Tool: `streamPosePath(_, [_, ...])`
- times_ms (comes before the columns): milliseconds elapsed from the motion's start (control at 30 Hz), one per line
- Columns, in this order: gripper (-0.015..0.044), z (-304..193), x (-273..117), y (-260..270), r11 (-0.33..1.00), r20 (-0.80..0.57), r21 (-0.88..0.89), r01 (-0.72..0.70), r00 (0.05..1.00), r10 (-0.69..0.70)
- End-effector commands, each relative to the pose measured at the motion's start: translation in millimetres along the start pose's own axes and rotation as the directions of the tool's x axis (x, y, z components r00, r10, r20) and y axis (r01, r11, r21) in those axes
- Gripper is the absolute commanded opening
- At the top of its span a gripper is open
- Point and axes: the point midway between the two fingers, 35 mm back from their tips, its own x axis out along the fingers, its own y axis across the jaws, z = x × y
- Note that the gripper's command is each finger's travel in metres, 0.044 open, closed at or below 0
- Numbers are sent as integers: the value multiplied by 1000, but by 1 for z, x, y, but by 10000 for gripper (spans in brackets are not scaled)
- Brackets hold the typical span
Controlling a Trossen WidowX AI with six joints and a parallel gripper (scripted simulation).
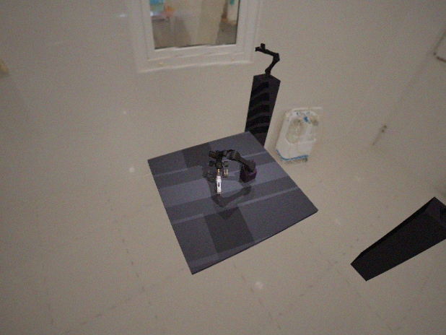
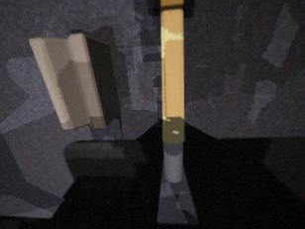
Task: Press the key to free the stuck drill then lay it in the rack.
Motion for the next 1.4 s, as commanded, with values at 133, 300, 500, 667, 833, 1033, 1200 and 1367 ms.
streamPosePath(133, [0, 0, -5, 0, 1000, -4, -5, 1, 1000, -1])
streamPosePath(300, [0, 0, -8, 0, 1000, -4, -5, 1, 1000, -1])
streamPosePath(500, [0, 1, -10, 1, 1000, -4, -5, 1, 1000, -1])
streamPosePath(667, [0, 1, -13, 1, 1000, -4, -5, 1, 1000, -1])
streamPosePath(833, [0, 1, -15, 1, 1000, -4, -5, 1, 1000, -1])
streamPosePath(1033, [0, 1, -18, 2, 1000, -5, -5, 1, 1000, -1])
streamPosePath(1200, [0, 1, -20, 2, 1000, -5, -5, 1, 1000, -1])
streamPosePath(1367, [0, 2, -22, 2, 1000, -5, -5, 1, 1000, -1])
